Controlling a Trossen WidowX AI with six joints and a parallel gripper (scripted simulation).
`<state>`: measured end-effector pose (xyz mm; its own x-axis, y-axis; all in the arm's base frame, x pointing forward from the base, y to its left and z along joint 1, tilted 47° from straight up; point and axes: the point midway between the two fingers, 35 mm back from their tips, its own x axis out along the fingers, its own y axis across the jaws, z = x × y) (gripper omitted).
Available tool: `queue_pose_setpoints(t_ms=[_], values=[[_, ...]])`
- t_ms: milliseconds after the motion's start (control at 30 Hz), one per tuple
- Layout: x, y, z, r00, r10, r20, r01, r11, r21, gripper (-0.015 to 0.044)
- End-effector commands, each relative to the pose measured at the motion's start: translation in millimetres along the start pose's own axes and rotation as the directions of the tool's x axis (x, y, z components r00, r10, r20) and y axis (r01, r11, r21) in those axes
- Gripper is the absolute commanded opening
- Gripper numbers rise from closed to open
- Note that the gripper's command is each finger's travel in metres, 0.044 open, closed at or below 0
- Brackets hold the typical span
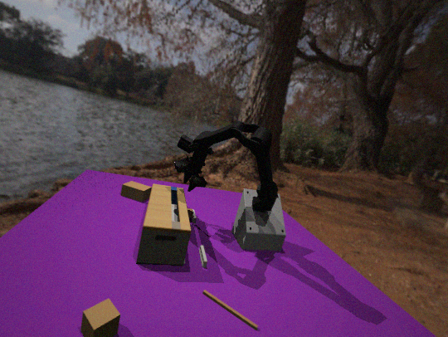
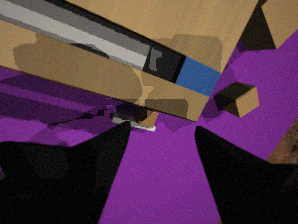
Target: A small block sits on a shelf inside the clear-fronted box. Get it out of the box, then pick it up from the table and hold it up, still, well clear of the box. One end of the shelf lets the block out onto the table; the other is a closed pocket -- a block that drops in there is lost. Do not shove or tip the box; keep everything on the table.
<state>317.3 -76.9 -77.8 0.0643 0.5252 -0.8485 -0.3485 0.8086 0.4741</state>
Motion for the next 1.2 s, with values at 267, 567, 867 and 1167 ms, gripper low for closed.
queue_pose_setpoints(t_ms=[267, 567, 867, 1167], values=[[4.0, -12.5, -25.4, 0.985, 0.085, 0.150, -0.154, 0.044, 0.987, 0.0285], [2.7, -17.0, -34.2, 0.970, 0.104, 0.221, -0.123, -0.575, 0.809, 0.0285], [1.0, -21.0, -42.6, 0.949, 0.118, 0.293, 0.022, -0.951, 0.310, 0.0285], [-0.9, -24.2, -50.1, 0.925, 0.124, 0.358, 0.235, -0.929, -0.285, 0.0285]])
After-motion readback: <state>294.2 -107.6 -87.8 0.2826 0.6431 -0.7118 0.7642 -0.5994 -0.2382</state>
